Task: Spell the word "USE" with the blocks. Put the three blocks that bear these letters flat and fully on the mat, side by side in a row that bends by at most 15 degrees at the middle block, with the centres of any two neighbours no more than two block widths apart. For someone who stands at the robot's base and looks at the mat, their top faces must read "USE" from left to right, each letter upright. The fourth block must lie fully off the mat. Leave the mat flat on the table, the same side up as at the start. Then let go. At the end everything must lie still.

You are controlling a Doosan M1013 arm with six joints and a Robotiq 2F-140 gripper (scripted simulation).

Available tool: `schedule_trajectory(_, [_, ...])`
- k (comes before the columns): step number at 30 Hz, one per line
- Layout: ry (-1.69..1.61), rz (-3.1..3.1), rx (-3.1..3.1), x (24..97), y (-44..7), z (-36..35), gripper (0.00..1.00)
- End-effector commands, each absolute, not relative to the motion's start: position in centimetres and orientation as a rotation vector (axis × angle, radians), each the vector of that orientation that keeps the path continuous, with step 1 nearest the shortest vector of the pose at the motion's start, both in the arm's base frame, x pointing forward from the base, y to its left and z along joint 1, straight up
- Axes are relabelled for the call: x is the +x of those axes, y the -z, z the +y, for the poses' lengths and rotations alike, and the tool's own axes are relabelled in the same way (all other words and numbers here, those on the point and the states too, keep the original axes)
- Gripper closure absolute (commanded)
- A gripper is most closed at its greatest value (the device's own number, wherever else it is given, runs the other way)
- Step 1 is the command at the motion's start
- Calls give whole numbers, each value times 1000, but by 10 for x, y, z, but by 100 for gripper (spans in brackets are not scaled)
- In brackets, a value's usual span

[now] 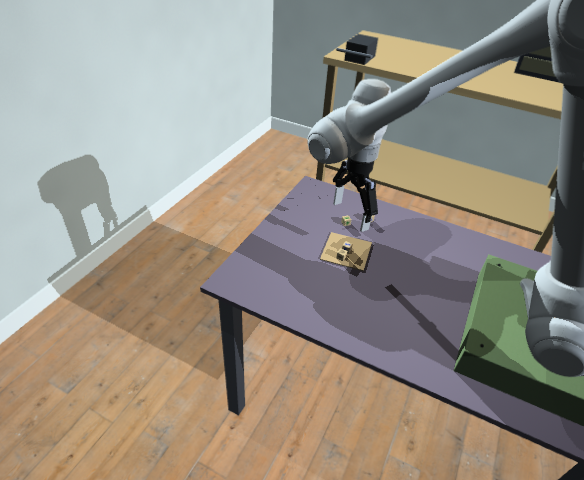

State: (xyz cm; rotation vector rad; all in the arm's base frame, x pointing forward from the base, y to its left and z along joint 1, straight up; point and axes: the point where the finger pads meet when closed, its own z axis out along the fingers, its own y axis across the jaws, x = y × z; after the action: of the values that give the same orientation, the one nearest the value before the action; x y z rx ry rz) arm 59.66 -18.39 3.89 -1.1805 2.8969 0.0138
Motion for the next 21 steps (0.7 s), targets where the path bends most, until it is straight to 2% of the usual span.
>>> schedule_trajectory(1, [-6, 2959, -1035, 598, -39, -190, 0])
schedule_trajectory(21, [-10, 3136, 51, 607, -35, -232, 0])
